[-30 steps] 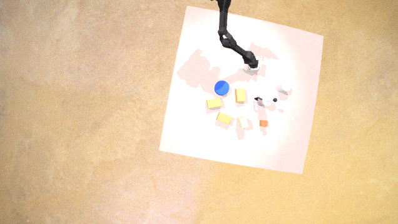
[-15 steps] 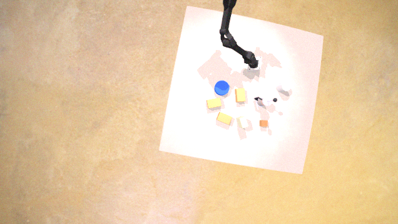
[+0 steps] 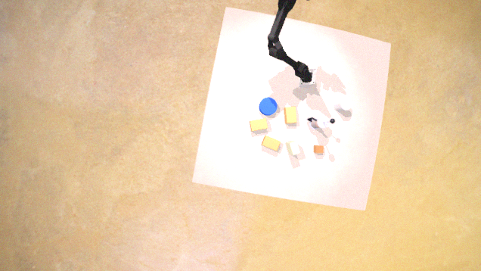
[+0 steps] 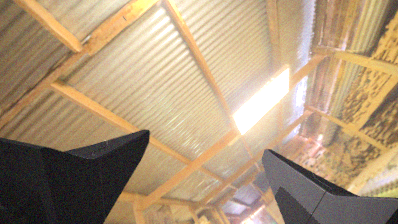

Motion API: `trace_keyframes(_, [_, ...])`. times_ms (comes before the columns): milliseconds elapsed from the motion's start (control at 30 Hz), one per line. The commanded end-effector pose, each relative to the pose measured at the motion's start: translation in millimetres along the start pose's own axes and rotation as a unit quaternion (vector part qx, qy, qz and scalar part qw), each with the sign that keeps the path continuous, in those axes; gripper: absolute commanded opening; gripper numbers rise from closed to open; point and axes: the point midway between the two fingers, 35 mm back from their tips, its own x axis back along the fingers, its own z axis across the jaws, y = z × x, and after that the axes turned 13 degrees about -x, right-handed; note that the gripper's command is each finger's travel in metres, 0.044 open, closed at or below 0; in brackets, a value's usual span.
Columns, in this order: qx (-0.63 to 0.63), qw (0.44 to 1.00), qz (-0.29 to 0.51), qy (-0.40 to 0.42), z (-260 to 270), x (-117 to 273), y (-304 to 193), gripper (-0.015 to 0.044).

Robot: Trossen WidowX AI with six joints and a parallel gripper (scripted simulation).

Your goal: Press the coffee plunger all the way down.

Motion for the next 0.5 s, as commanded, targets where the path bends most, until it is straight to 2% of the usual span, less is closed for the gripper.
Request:
trace_keyframes(0, [0.066,0.997,-0.019,-0.018,-29.6,-31.7,-6.2,0.0440])
trace_keyframes(233, [0.228,0.968,-0.045,-0.098,-111.4,-96.9,-6.5,0.0440])
trace_keyframes(467, [0.356,0.910,-0.048,-0.206,-210.7,-146.8,18.3,0.0440])
